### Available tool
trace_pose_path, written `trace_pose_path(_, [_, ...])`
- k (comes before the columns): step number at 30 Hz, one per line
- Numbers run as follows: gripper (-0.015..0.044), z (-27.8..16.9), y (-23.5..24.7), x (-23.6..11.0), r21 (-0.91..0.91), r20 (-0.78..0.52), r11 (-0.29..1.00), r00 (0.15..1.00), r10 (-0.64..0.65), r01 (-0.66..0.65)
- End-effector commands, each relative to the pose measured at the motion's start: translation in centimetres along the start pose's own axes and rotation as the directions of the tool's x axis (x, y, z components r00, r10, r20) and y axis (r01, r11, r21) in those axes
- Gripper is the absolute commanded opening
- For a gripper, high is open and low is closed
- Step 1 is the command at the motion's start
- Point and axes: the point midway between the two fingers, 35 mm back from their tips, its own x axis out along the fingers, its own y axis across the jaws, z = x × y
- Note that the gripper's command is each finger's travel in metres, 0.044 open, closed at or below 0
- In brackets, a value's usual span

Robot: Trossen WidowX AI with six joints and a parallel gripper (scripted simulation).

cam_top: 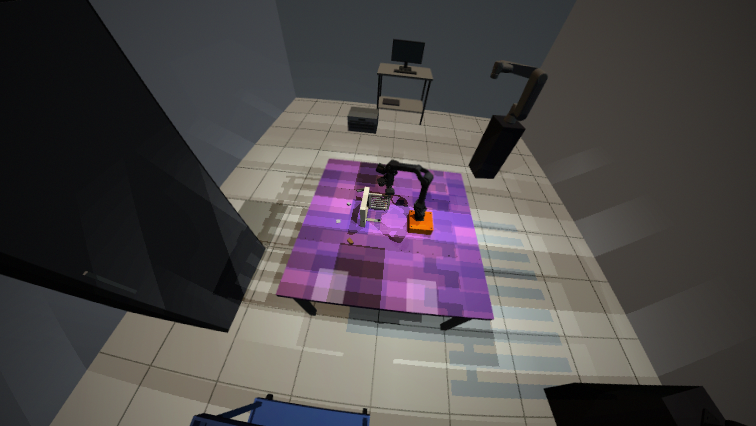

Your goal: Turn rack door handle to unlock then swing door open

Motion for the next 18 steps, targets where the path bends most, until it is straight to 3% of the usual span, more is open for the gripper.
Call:
trace_pose_path(1, [0.0300,0.1,0.0,-0.5,-0.006,0.004,1.000,1.000,0.004,-0.004])
trace_pose_path(18, [0.0300,0.2,-0.1,-2.6,-0.006,0.004,1.000,1.000,0.004,-0.004])
